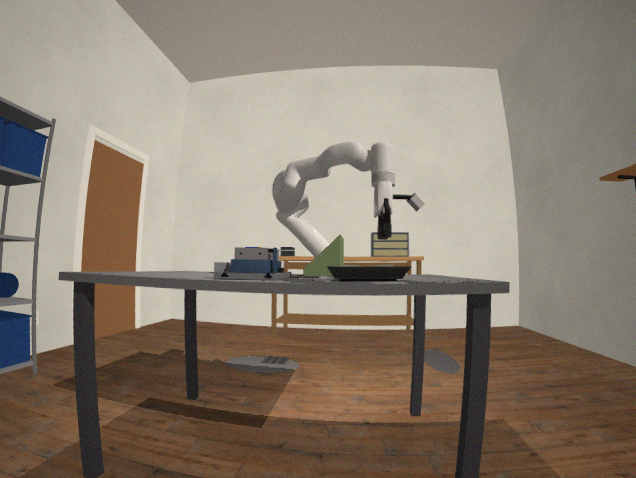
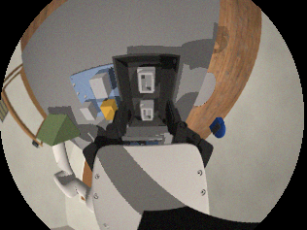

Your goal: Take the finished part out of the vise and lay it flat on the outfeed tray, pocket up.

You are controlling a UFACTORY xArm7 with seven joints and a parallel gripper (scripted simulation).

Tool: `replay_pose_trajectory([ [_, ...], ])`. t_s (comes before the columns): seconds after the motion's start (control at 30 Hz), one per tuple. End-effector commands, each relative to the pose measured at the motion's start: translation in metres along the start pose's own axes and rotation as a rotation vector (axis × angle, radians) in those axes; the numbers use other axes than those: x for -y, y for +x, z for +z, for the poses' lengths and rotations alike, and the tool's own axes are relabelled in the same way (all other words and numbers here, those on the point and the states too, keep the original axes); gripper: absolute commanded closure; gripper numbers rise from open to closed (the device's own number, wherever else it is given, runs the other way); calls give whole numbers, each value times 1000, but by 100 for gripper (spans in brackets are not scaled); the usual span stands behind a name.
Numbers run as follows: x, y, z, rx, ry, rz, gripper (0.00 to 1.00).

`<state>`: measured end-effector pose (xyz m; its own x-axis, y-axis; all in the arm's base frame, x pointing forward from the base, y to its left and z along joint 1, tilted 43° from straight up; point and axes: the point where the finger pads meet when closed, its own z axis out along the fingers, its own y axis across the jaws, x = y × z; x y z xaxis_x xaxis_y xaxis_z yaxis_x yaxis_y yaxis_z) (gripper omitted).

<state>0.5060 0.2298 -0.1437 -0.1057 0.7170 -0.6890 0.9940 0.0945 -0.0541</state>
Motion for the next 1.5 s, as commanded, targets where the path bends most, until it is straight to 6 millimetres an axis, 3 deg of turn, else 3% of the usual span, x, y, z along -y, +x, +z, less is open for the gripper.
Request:
replay_pose_trajectory([
  [0.0, -1, 1, -25, -4, -4, 0, 31],
  [0.23, -1, 1, -48, -4, -4, 0, 31],
  [0.63, -1, 1, -56, -4, -4, 0, 31],
  [0.67, -1, 1, -56, -4, -4, 0, 100],
  [1.47, -1, 1, -56, -4, -4, 0, 100],
])
